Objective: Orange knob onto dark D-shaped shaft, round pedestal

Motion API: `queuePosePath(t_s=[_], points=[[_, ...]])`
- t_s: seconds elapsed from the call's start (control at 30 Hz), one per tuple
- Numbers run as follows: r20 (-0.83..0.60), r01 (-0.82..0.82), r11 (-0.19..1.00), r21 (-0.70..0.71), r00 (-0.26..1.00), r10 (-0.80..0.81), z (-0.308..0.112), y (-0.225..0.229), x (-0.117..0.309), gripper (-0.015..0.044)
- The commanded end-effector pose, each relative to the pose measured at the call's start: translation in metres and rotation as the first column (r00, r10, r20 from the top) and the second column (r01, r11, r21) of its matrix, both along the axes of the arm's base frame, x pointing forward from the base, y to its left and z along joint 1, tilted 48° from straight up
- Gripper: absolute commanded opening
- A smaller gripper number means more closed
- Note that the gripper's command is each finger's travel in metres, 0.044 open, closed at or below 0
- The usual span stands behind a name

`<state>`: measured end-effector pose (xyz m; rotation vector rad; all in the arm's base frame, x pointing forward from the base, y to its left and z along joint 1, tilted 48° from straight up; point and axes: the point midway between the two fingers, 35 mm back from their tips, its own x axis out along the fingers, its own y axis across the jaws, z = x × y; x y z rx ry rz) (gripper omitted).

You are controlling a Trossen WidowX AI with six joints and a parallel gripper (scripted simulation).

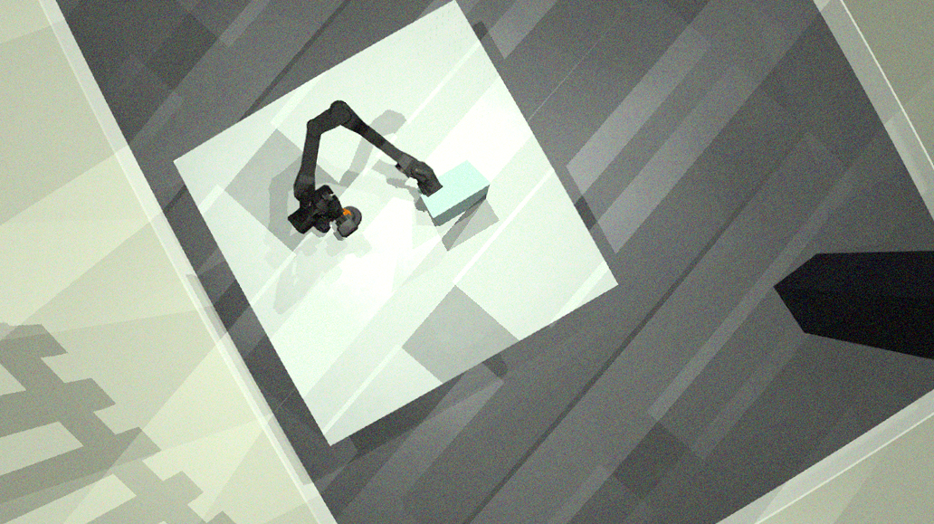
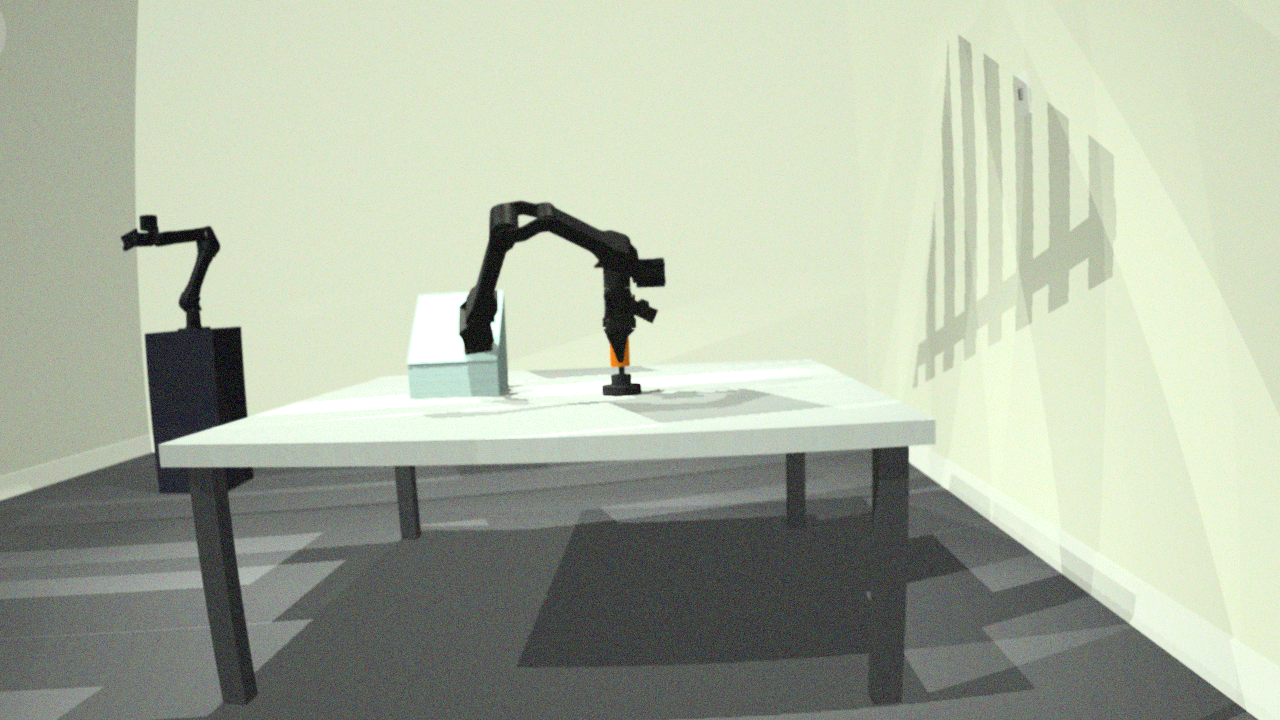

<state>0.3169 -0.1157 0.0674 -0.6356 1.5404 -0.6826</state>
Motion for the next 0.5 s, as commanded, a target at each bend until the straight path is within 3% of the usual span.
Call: queuePosePath(t_s=[0.0, 0.2, 0.47], points=[[-0.001, -0.008, 1.000, 0.002, 1.000, 0.008, 0.0017, 0.0036, -0.0013, 0.0000], [-0.140, -0.133, 0.991, 0.025, 0.981, 0.135, 0.0024, 0.0041, -0.0010, 0.0000], [-0.147, -0.140, 0.990, 0.027, 0.979, 0.142, 0.0020, 0.0014, 0.0009, 0.0000]])
